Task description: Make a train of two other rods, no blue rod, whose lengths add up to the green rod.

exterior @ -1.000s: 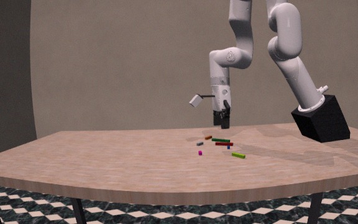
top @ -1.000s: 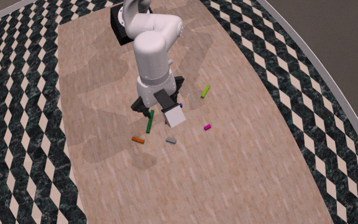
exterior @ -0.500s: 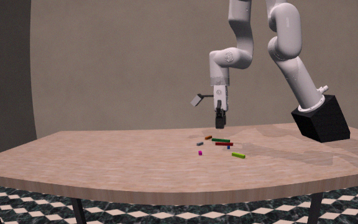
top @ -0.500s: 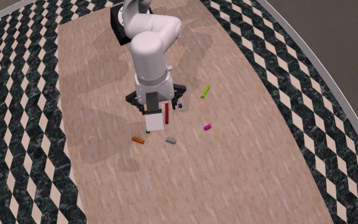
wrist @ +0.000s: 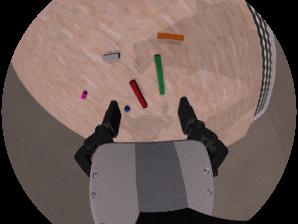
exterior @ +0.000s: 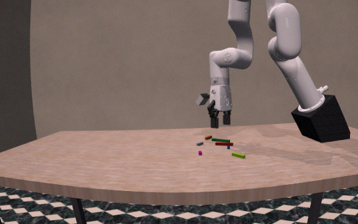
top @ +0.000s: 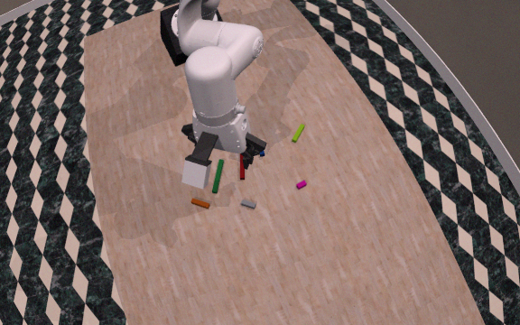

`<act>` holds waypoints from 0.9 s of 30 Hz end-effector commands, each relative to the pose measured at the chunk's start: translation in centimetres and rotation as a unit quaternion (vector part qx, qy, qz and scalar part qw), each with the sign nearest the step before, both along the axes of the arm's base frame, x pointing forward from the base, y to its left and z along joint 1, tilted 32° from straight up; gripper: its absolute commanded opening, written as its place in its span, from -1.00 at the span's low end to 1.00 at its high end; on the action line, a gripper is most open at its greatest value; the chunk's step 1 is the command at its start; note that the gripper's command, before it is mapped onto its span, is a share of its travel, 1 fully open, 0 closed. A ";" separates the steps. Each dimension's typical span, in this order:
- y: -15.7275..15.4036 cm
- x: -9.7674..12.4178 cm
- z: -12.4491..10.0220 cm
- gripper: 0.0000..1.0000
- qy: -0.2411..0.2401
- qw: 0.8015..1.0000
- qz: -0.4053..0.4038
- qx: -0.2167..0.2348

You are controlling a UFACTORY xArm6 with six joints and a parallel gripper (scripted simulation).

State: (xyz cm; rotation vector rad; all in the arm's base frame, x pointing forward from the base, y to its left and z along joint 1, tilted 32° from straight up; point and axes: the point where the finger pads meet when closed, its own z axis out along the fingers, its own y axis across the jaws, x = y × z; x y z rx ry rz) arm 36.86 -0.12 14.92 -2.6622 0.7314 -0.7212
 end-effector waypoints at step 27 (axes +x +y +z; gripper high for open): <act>-0.2 0.1 0.1 1.00 0.016 0.998 -0.063 0.025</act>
